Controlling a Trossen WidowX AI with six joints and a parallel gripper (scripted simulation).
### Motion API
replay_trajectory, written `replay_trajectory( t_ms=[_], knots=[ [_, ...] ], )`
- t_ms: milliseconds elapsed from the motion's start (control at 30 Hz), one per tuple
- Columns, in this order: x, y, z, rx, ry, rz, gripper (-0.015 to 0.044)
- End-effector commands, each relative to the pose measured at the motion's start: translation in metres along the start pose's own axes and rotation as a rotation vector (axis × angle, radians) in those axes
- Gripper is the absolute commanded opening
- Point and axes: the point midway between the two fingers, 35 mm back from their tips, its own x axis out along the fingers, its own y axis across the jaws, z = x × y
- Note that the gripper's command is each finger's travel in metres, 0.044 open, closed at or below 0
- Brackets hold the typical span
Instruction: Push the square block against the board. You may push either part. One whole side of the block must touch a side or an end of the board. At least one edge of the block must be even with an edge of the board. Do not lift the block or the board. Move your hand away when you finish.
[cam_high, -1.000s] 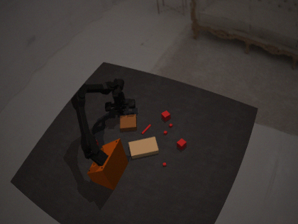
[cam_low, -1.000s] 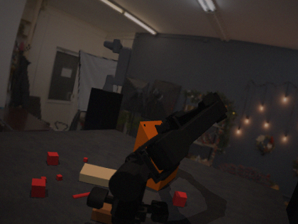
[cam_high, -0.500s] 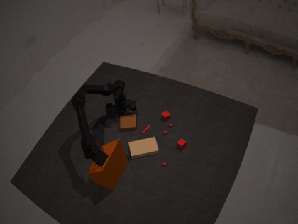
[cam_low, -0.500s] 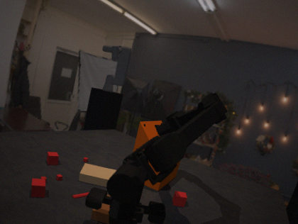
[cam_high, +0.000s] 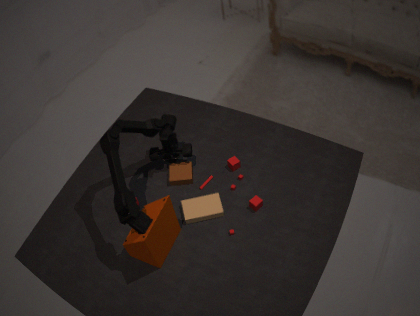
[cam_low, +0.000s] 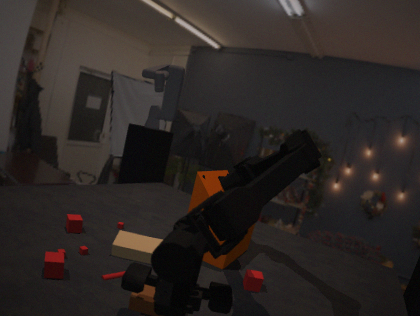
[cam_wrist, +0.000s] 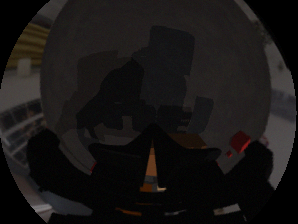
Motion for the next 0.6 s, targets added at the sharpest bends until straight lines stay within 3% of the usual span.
replay_trajectory(
  t_ms=[0,567],
  knots=[
    [-0.001,0.000,-0.002,0.002,-0.001,-0.004,0.0000],
    [-0.001,0.000,-0.012,0.002,0.000,-0.004,0.0000]
  ],
)
